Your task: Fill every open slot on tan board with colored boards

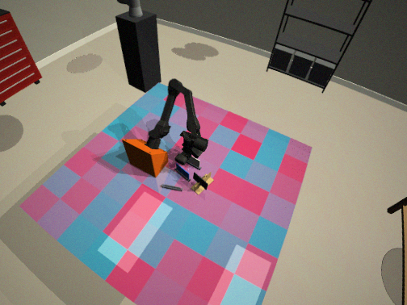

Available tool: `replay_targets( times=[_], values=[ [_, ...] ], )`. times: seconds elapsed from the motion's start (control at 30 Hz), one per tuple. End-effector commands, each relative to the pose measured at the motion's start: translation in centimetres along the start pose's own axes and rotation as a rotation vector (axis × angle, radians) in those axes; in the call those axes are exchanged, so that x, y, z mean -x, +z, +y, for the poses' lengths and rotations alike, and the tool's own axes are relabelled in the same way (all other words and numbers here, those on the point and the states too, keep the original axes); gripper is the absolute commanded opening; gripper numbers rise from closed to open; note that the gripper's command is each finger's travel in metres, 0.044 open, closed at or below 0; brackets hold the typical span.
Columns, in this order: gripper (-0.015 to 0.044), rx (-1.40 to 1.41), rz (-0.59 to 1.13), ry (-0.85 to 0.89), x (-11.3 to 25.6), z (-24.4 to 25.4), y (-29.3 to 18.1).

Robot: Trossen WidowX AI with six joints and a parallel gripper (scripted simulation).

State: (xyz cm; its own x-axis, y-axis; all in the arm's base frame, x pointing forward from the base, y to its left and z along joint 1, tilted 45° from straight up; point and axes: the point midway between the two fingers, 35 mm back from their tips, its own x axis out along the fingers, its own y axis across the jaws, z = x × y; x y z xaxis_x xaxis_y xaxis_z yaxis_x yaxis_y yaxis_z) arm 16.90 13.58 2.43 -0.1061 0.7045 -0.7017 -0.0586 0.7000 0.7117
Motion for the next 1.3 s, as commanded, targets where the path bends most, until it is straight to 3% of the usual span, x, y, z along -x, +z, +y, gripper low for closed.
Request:
replay_targets(
  times=[0.0,1.27],
  values=[
    [0.0000,0.006,-0.006,0.000,1.0,0.1,0.1],
    [0.0000,0.005,-0.005,-0.004,9.9,0.0,0.1]
  ],
)
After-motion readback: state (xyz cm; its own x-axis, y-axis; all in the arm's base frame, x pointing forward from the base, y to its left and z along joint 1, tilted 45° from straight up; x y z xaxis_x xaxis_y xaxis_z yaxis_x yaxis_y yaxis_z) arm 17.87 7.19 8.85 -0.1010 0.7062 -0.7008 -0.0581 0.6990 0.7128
